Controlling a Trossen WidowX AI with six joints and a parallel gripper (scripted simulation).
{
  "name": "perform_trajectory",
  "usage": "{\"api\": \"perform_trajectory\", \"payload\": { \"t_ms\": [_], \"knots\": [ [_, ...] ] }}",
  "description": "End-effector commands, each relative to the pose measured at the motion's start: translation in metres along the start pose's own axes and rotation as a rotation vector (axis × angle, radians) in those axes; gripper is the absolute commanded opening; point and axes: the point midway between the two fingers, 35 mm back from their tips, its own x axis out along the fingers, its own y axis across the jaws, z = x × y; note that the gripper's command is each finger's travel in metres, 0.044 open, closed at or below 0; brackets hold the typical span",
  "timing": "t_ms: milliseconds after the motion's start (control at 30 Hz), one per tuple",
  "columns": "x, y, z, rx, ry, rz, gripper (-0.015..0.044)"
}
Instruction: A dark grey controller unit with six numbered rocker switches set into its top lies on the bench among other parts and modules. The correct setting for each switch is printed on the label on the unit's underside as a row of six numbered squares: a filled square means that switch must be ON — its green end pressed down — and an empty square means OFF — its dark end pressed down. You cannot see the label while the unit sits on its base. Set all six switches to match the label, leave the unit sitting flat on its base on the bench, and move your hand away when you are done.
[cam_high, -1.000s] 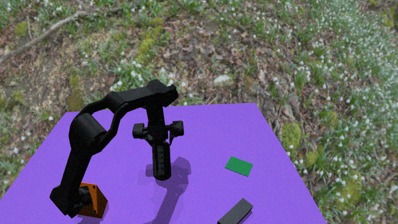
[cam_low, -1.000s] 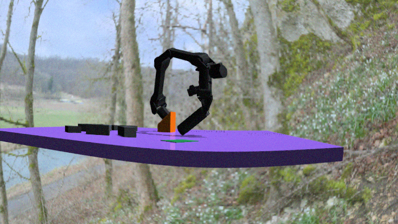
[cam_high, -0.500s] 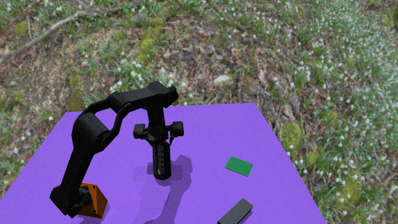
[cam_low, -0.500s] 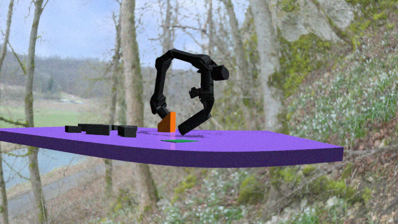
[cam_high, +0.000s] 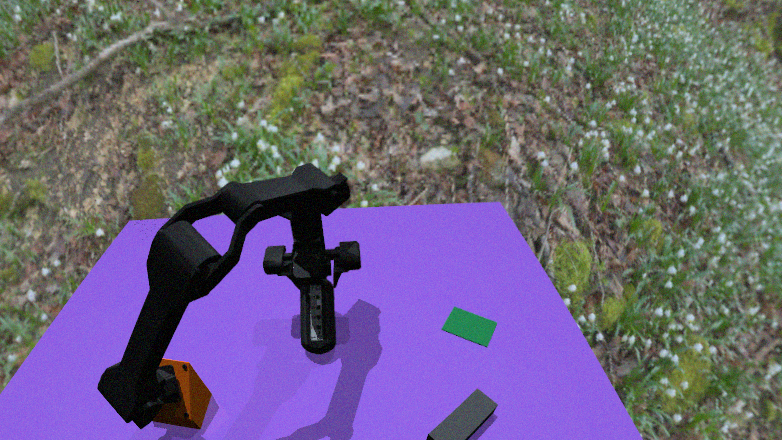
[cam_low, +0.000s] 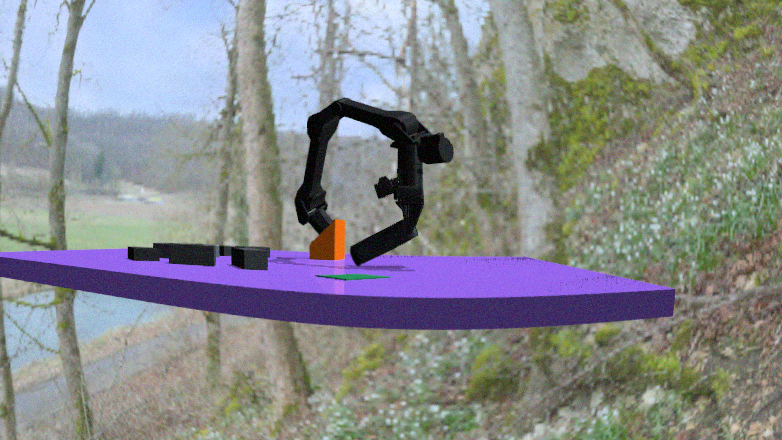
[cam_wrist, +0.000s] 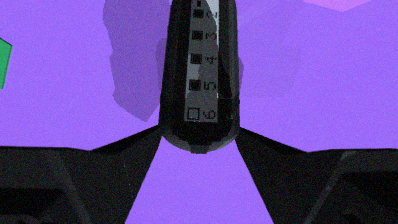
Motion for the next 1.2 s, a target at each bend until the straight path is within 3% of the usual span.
{"api": "perform_trajectory", "payload": {
  "t_ms": [0, 1167],
  "knots": [
    [0.007, 0.0, 0.0, 0.003, -0.012, -0.009, 0.0338],
    [0.033, 0.0, -0.011, 0.003, -0.011, -0.008, 0.0338]
  ]
}}
